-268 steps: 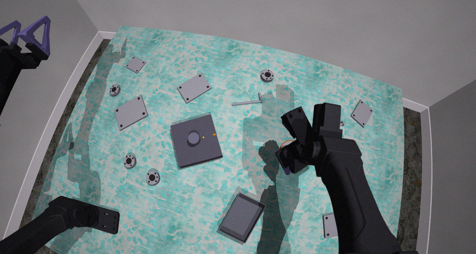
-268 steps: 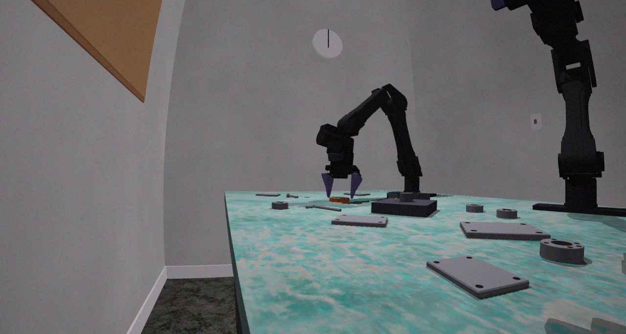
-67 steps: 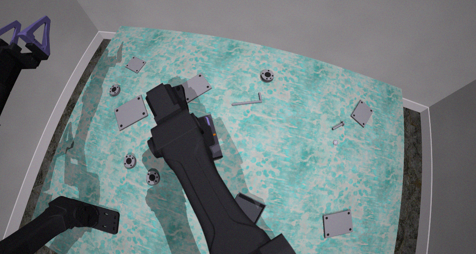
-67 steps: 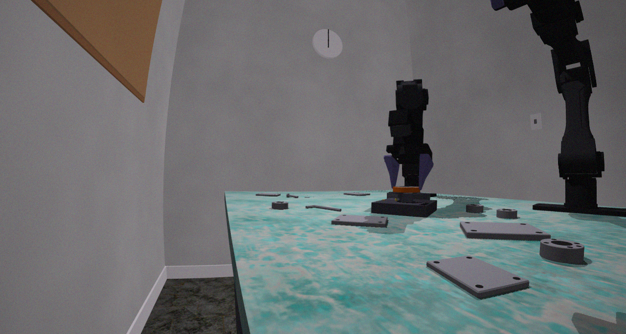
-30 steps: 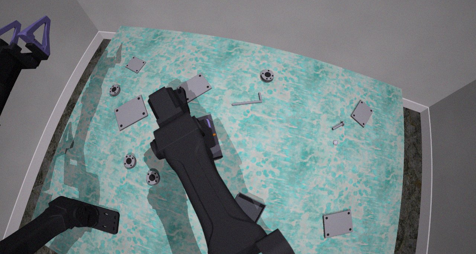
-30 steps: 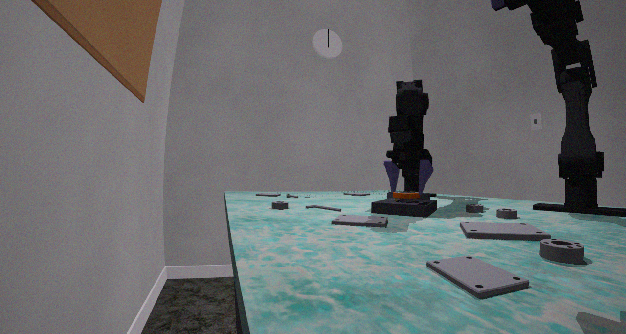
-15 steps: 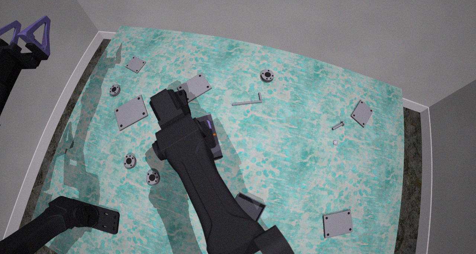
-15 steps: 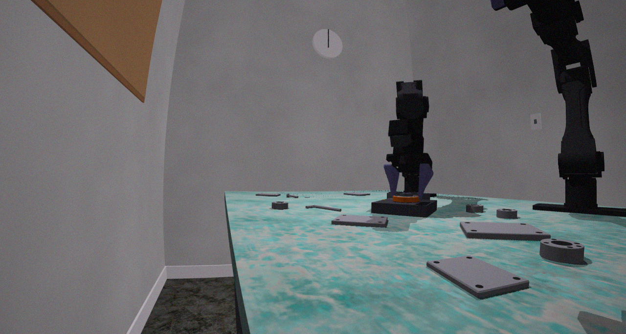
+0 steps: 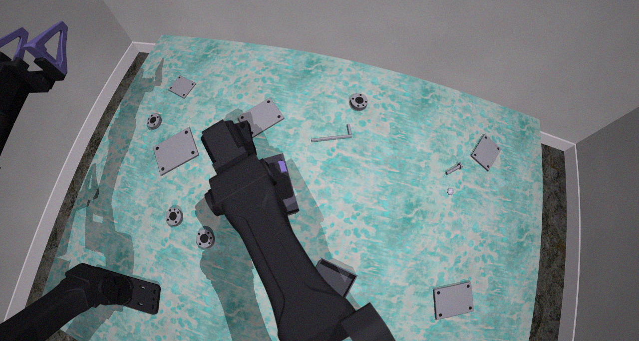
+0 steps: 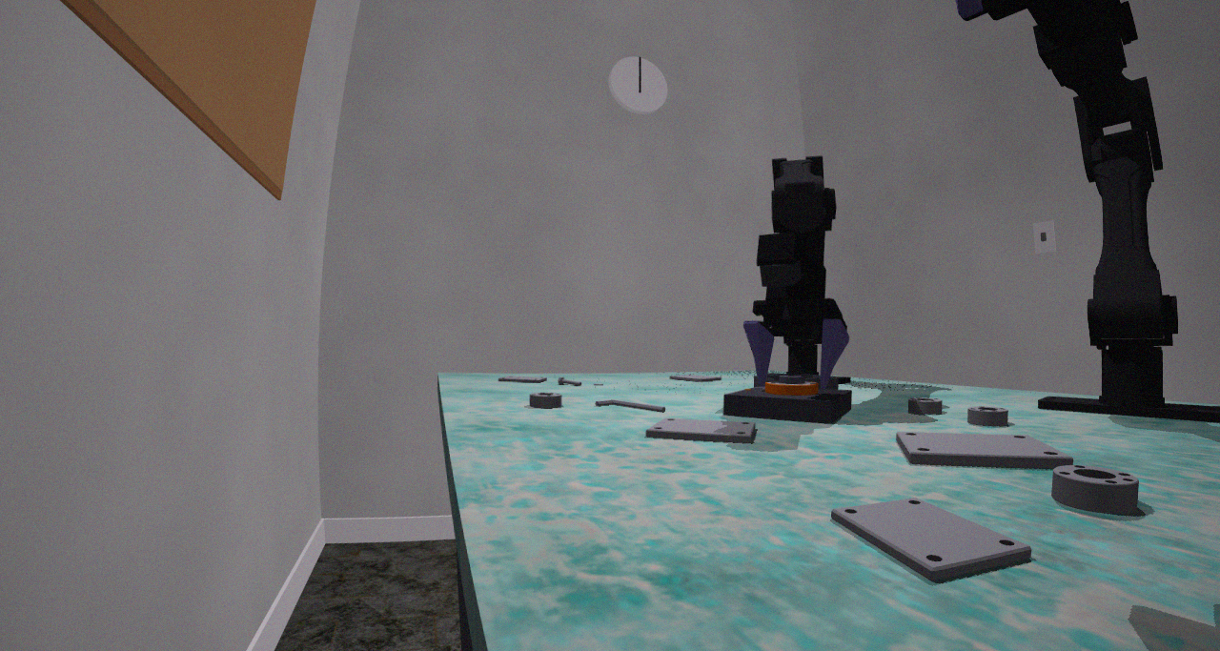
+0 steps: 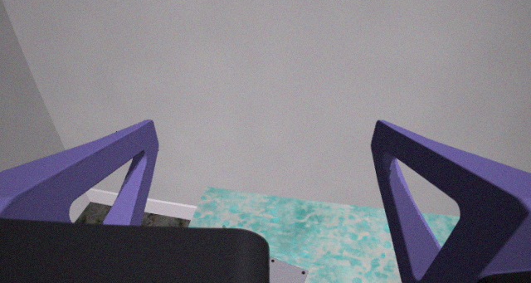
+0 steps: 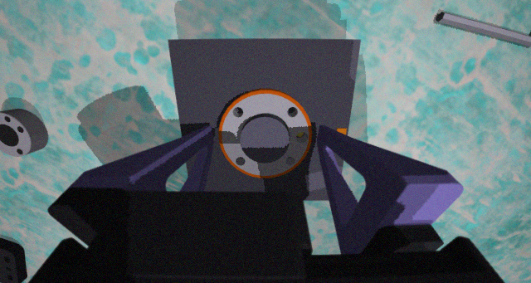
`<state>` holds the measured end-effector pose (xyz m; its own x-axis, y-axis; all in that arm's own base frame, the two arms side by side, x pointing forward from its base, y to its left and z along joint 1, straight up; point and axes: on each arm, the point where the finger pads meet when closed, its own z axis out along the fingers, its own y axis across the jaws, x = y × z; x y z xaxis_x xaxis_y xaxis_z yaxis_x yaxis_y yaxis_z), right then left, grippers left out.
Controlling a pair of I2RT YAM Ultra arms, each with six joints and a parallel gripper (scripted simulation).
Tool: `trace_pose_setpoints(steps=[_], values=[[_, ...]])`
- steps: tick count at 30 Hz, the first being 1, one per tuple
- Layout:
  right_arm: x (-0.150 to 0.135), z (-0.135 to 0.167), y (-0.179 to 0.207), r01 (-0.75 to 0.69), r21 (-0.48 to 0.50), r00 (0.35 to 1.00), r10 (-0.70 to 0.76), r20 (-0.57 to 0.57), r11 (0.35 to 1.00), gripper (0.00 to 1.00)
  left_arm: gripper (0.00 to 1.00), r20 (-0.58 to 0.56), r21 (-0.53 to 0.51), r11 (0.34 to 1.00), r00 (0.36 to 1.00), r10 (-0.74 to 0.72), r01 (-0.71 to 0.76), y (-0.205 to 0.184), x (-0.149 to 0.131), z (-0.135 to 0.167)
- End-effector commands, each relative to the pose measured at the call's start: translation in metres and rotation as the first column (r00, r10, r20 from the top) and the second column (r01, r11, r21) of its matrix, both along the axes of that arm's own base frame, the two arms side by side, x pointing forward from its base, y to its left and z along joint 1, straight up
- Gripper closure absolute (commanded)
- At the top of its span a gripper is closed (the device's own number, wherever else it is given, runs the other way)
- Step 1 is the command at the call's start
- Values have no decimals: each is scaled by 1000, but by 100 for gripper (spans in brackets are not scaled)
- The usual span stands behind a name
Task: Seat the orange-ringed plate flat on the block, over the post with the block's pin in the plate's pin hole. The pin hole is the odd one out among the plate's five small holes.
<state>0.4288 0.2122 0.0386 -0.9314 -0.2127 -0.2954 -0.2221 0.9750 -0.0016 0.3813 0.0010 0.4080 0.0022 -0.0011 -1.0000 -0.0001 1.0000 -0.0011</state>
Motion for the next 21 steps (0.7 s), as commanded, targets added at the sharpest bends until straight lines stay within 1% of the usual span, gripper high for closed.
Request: trace_pose_setpoints(steps=[1, 8, 9, 10, 13, 15, 16, 21], values=[[15, 36, 5, 7, 39, 996, -10, 86, 999, 21, 0, 29, 4, 1000, 1000, 0, 0, 0, -6, 12], [15, 36, 5, 7, 39, 996, -10, 86, 999, 21, 0, 29, 4, 1000, 1000, 0, 0, 0, -6, 12], [5, 27, 1, 6, 13, 999, -6, 37, 1000, 21, 0, 29, 4, 1000, 1000, 0, 0, 0, -6, 12], [8, 37, 1, 8, 23, 998, -9, 56, 1000, 21, 0, 29, 4, 1000, 1000, 0, 0, 0, -6, 12], [6, 36, 0, 9, 17, 999, -9, 45, 1000, 21, 0, 29, 4, 1000, 1000, 0, 0, 0, -6, 12], [12, 40, 3, 8, 31, 997, -10, 70, 999, 21, 0, 29, 4, 1000, 1000, 0, 0, 0, -6, 12], [8, 37, 1, 9, 20, 999, -10, 49, 1000, 21, 0, 29, 4, 1000, 1000, 0, 0, 0, -6, 12], [10, 41, 2, 8, 26, 998, -10, 61, 1000, 21, 0, 29, 4, 1000, 1000, 0, 0, 0, -6, 12]])
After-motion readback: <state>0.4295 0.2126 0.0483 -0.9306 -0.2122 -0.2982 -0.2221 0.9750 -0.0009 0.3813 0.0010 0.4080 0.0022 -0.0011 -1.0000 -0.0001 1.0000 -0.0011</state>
